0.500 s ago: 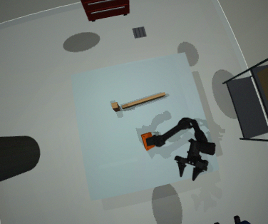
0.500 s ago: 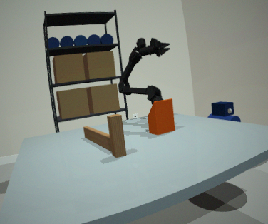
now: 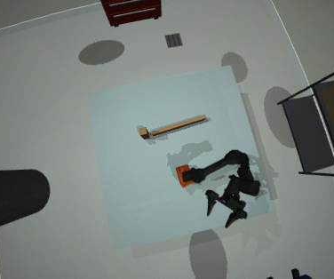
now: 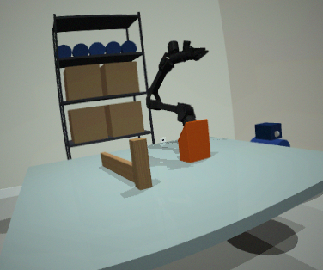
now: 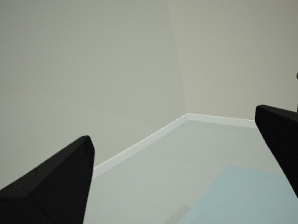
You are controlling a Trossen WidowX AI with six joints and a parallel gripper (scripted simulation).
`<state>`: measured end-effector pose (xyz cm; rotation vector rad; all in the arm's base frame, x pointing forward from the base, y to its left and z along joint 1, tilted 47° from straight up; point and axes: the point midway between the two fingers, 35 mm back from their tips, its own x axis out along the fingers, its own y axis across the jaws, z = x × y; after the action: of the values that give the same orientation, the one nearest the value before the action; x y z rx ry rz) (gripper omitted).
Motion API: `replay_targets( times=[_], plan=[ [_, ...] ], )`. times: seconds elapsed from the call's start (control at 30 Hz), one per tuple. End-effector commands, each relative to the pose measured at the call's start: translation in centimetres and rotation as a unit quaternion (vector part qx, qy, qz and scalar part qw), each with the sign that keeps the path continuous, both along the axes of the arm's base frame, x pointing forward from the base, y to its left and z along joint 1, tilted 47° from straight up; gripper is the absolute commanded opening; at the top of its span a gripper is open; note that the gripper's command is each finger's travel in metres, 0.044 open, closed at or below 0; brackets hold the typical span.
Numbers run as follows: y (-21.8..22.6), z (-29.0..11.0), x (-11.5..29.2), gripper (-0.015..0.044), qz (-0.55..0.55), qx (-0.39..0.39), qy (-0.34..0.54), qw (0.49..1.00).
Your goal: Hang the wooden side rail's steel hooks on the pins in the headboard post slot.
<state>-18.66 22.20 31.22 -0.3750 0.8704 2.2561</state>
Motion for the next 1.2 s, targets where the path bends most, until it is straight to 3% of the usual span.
replay_targets(
  times=[0.0, 0.5, 0.8, 1.17],
  plan=[
    [2.4, -2.3, 1.3, 0.0440, -0.058, -0.035, -0.016, 0.998],
    [8.4, -7.4, 6.8, 0.0440, -0.267, -0.163, 0.017, 0.950],
    [12.7, -13.2, 13.7, 0.0440, -0.489, -0.259, 0.079, 0.829],
    [12.8, -18.7, 20.1, 0.0440, -0.631, -0.323, 0.114, 0.697]
  ],
)
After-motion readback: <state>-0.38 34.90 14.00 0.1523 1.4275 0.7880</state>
